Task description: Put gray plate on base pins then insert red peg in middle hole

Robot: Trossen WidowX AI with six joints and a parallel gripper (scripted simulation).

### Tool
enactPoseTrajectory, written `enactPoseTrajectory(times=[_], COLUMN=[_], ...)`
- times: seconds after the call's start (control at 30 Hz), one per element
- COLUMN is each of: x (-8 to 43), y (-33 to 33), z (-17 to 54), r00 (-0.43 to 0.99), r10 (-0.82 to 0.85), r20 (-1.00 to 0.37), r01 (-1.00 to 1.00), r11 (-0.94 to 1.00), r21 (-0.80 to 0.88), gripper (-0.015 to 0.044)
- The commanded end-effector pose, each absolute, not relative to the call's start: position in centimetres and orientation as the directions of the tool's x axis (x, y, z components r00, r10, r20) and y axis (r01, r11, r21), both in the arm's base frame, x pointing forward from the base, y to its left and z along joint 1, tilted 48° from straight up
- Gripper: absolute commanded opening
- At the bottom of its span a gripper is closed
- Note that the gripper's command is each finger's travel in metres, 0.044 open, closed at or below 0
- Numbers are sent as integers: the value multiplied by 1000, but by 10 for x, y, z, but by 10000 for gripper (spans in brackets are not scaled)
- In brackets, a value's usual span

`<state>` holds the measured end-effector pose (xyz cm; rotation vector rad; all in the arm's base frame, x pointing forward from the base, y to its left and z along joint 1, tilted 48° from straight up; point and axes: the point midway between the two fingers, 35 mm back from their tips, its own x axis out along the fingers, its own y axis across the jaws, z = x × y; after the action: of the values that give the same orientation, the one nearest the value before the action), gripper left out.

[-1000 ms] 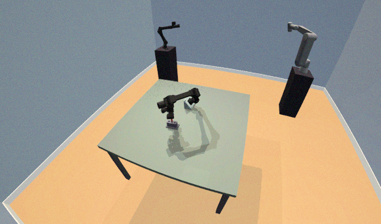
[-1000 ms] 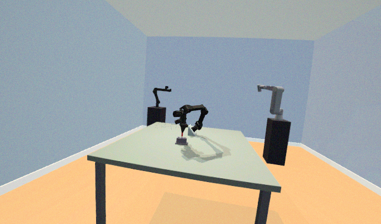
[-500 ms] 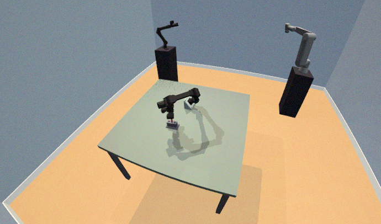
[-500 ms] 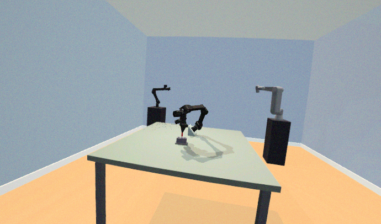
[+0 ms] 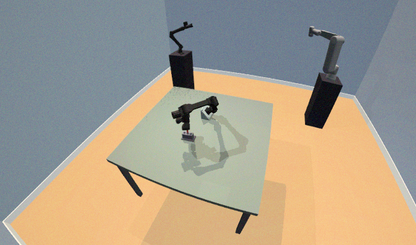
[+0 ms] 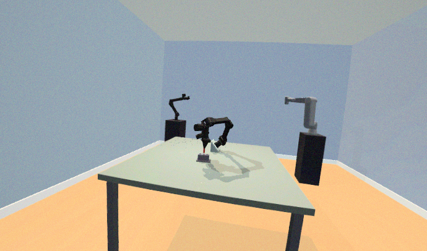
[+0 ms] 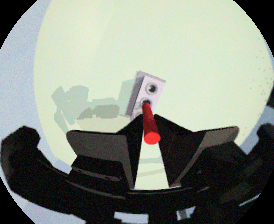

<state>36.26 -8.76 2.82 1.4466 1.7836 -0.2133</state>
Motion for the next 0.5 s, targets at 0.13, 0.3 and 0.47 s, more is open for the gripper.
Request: enactPoseTrajectory(times=[0.13,0.3,0.47], x=[363,363,363], y=[-89,-88,-88], z=[28,28,28], r00=[-14,-14,-14], r10=[739,742,742], r20=[-674,-670,-670], r01=[878,879,879], r11=[331,328,328], r21=[345,346,346], gripper=[0,0,0])
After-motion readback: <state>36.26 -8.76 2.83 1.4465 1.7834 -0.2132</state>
